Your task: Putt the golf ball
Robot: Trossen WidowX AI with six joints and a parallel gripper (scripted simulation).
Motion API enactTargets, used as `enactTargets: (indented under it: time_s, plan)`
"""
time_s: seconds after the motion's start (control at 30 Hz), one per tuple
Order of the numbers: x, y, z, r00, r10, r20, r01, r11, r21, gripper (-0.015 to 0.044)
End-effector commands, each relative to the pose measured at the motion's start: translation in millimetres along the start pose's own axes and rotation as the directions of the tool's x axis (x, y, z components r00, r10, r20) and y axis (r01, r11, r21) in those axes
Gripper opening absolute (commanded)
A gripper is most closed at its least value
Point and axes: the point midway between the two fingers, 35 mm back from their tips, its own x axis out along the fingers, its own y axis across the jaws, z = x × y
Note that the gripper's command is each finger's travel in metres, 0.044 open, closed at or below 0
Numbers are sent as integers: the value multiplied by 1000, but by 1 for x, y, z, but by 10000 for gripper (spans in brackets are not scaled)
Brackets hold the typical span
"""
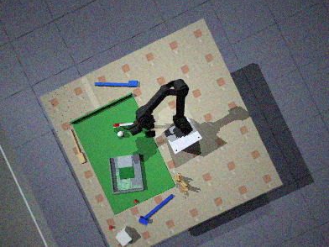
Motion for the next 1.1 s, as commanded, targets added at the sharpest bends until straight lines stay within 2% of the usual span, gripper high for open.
enactTargets:
  time_s: [0.0, 0.83, 0.9, 1.07]
  plan:
    - [0, 0, 0, 1000, 0, 0, 0, 1000, 0, 0]
    - [4, -28, -1, 1000, -8, -4, 8, 1000, -3, 0]
    - [4, -19, 1, 1000, -3, -4, 3, 1000, -3, 0]
    - [4, 47, 9, 1000, 15, -8, -15, 1000, -4, 0]
